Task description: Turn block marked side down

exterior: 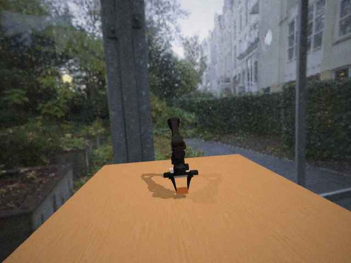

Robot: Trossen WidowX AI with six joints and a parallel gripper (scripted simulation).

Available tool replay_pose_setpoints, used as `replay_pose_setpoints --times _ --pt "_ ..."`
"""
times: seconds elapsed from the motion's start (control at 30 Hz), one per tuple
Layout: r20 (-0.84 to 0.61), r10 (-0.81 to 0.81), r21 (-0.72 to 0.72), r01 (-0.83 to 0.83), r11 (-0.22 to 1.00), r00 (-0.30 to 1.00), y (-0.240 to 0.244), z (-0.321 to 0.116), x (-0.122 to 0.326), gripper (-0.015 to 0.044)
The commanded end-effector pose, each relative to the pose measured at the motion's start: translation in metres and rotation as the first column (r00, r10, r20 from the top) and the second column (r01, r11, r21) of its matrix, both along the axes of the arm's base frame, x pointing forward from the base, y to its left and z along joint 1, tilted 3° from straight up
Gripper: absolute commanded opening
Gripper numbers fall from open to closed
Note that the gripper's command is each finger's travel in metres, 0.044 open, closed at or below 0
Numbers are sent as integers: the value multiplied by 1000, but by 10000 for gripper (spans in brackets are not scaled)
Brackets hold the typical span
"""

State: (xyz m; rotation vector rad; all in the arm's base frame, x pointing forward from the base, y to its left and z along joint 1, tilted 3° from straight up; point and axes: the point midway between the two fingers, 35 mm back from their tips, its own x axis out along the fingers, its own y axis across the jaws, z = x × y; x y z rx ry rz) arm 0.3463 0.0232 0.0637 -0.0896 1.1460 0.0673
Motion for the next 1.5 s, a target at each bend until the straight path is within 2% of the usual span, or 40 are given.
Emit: replay_pose_setpoints --times 0.0,0.27,0.43,0.7,1.47 --pt "65 8 7 -8 1000 998 0 0 -3 0" --pt "186 11 17 -15 1000 982 0 1 -7 0" --pt "199 12 18 -16 1000 980 0 1 -7 0" --pt "297 11 29 -20 999 955 0 -15 5 0" --pt "580 5 54 -45 998 814 0 -37 6 0"
